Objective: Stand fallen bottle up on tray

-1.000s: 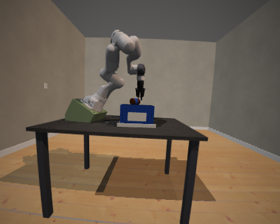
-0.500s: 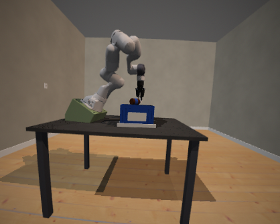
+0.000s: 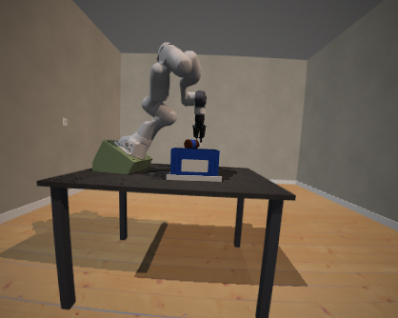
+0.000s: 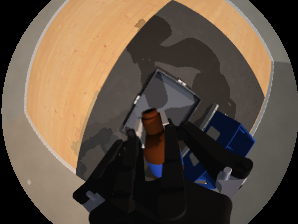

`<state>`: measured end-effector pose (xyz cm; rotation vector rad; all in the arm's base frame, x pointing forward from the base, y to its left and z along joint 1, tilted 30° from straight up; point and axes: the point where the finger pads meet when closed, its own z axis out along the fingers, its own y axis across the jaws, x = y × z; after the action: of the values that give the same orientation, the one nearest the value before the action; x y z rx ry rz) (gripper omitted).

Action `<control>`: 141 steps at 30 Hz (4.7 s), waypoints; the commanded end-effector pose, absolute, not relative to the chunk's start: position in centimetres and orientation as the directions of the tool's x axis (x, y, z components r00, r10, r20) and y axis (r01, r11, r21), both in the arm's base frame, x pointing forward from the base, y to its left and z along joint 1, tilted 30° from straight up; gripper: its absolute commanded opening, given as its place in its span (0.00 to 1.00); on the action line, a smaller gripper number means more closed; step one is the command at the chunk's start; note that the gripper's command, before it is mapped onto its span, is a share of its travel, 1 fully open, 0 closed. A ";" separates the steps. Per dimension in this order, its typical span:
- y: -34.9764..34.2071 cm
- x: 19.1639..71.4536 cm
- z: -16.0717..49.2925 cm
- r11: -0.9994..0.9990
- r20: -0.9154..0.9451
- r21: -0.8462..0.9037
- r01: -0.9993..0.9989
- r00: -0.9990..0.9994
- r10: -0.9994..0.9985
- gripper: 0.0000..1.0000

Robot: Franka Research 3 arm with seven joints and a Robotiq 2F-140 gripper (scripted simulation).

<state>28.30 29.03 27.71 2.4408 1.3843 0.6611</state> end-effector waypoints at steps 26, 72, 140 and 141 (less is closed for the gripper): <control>29.1 28.2 27.7 -0.718 0.363 0.350 0.602 0.619 0.696 0.00; 29.1 28.2 27.7 -0.732 0.370 0.343 0.589 0.631 0.682 0.00; 29.1 28.2 27.7 -0.883 0.446 0.235 0.406 0.762 0.469 0.00; 29.1 28.2 27.7 -0.887 0.448 0.232 0.400 0.765 0.463 0.00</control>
<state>28.30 29.01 27.71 2.8207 0.7247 0.7643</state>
